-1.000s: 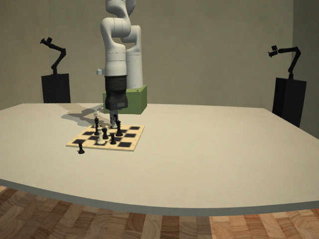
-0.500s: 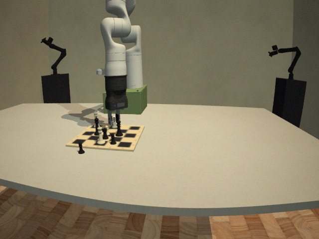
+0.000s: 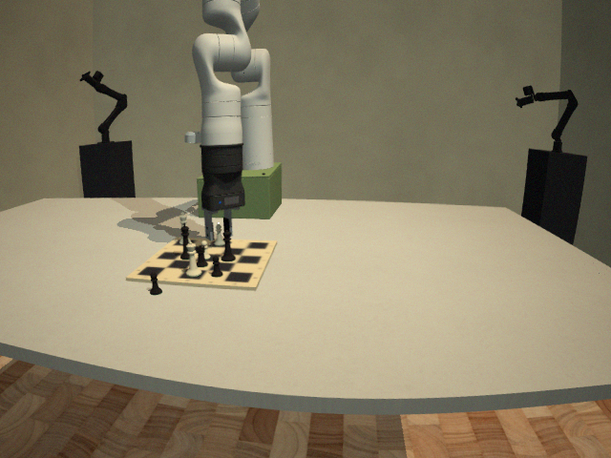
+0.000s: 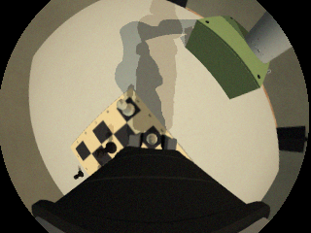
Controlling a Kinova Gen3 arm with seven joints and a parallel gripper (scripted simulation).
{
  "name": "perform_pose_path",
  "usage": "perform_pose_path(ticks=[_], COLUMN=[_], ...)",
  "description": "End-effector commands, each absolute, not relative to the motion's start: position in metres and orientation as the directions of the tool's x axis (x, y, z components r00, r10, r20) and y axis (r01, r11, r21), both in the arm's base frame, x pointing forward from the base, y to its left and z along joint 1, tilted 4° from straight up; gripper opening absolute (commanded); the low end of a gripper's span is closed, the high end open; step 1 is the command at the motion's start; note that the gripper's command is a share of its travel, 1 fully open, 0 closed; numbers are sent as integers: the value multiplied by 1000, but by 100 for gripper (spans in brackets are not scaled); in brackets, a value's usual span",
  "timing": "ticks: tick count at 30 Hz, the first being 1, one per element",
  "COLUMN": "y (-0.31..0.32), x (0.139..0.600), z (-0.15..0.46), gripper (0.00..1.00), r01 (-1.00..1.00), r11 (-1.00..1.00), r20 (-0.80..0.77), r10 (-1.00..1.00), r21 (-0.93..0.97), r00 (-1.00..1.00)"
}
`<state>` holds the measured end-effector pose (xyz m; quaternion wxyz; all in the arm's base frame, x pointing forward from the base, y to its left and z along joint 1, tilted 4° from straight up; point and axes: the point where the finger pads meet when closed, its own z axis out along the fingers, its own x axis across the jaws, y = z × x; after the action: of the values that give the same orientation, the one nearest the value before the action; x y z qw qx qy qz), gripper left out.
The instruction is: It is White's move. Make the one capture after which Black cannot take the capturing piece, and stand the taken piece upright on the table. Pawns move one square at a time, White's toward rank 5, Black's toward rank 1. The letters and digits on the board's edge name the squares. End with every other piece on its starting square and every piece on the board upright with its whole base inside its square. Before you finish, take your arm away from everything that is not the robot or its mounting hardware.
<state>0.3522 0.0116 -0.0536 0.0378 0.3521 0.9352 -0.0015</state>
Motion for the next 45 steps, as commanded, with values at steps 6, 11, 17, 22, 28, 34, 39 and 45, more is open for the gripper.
perform_pose_path(ticks=[6, 11, 17, 22, 28, 34, 39, 45], y=[12, 13, 13, 14, 14, 14, 14, 14], x=[352, 351, 349, 347, 347, 347, 347, 347], z=[-36, -23, 9, 29, 35, 36, 36, 36], gripper=[73, 73, 73, 73, 73, 100, 100, 100], r01=[659, 659, 659, 659, 659, 659, 659, 659], r11=[752, 752, 752, 752, 752, 752, 752, 752], r20=[-73, -73, -73, -73, -73, -73, -73, -73], r10=[659, 659, 659, 659, 659, 659, 659, 659], r21=[26, 26, 26, 26, 26, 26, 26, 26], r00=[-749, -749, -749, -749, -749, -749, -749, -749])
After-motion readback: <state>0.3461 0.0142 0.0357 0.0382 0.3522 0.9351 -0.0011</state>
